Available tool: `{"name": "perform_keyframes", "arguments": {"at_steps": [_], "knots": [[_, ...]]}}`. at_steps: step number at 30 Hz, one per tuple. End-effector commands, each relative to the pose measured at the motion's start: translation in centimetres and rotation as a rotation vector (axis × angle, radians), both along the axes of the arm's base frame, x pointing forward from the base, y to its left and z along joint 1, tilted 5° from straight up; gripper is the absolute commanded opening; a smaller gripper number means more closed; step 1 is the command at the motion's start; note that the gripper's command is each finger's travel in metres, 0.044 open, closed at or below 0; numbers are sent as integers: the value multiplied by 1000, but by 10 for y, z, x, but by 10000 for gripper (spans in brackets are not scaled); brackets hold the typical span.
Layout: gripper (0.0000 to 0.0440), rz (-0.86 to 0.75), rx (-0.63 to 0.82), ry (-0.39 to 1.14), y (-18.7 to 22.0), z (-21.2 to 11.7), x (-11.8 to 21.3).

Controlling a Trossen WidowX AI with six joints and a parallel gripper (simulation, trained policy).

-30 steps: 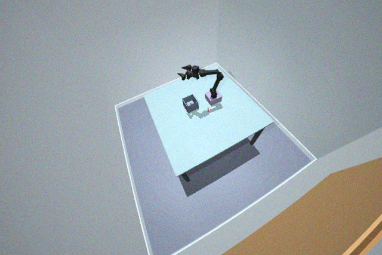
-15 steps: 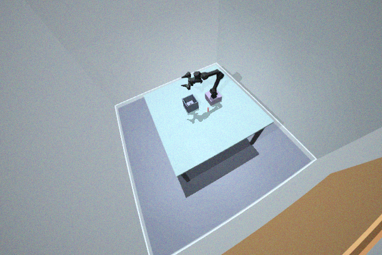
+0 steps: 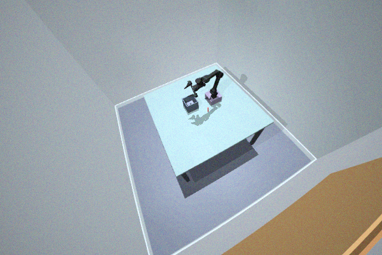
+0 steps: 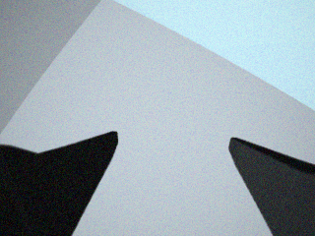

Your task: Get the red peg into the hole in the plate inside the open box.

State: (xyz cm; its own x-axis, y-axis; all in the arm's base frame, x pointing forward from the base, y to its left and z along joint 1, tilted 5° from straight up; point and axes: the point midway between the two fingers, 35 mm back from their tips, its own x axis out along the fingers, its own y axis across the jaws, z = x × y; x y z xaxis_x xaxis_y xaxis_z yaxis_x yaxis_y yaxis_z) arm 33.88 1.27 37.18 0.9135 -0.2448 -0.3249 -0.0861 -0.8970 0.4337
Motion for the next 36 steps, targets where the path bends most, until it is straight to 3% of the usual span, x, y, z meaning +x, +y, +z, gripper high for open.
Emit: {"name": "perform_keyframes", "arguments": {"at_steps": [1,19,36], "knots": [[429,93,-46,85,18,-22,-4],[435,522,-281,476,84,-116,-43],[440,893,-455,848,109,-194,-100]]}}
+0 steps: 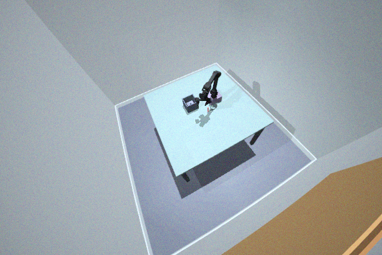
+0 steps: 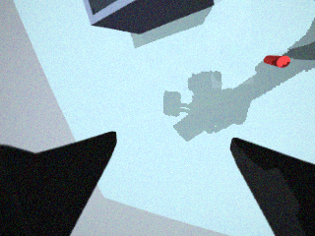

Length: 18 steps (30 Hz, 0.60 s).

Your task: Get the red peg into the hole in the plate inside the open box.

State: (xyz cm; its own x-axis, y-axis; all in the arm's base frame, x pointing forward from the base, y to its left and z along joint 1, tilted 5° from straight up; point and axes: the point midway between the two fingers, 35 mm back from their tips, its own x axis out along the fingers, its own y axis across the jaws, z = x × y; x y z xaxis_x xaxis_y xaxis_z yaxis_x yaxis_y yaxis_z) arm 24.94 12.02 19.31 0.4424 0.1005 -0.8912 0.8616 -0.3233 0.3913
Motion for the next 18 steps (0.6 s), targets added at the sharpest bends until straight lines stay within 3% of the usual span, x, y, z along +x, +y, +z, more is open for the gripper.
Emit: {"name": "perform_keyframes", "arguments": {"at_steps": [1,18], "knots": [[440,75,-41,95,2,-20,-14],[440,342,-167,396,0,-82,-62]]}}
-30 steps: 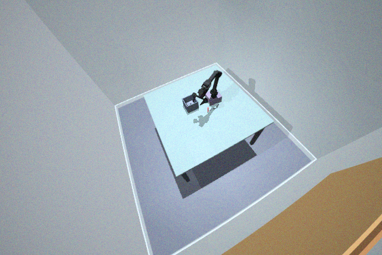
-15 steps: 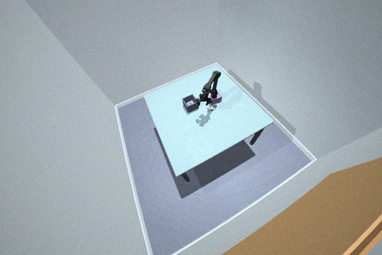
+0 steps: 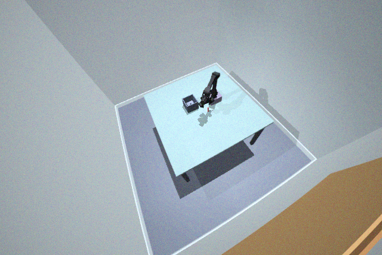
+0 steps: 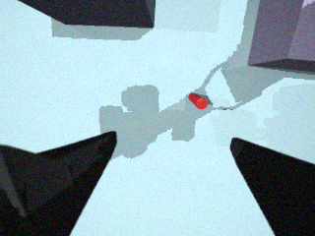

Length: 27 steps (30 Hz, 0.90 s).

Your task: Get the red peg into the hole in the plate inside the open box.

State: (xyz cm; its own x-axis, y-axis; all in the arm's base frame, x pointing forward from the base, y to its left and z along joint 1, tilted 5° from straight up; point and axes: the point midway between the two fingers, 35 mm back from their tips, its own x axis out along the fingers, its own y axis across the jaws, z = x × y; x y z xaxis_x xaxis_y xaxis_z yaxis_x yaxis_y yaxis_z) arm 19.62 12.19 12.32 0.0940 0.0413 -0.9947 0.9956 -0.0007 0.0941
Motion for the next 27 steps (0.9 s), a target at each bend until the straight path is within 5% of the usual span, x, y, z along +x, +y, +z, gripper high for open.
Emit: {"name": "perform_keyframes", "arguments": {"at_steps": [1,27], "knots": [[440,51,-27,69,-2,-16,-11],[415,183,-128,176,-19,-100,-30]]}}
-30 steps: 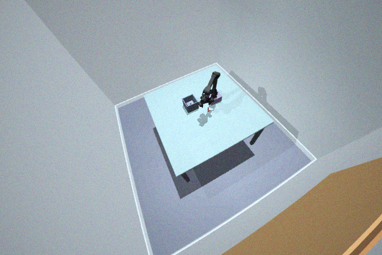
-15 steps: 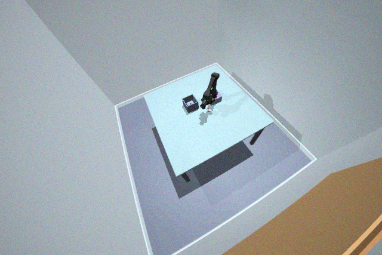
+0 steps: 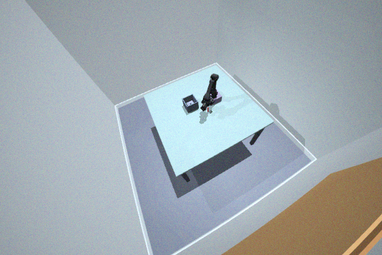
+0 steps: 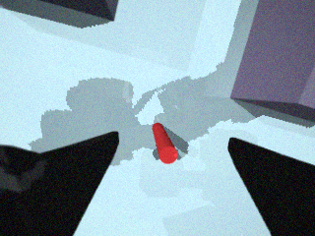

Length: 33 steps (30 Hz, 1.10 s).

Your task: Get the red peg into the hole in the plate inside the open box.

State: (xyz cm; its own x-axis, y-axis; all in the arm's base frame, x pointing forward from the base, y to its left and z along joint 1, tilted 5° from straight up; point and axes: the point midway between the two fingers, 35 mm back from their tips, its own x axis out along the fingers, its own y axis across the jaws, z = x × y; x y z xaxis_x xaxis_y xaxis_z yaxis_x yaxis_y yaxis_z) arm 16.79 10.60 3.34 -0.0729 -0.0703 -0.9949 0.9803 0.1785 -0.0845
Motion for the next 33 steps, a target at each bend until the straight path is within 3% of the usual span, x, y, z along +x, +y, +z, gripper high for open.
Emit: {"name": "perform_keyframes", "arguments": {"at_steps": [1,8,23,33], "knots": [[412,4,-16,4,-4,-14,-2],[361,-2,-19,-7,-5,-32,-2],[1,62,32,-33,13,-55,13],[0,42,65,-107,17,-37,30]]}}
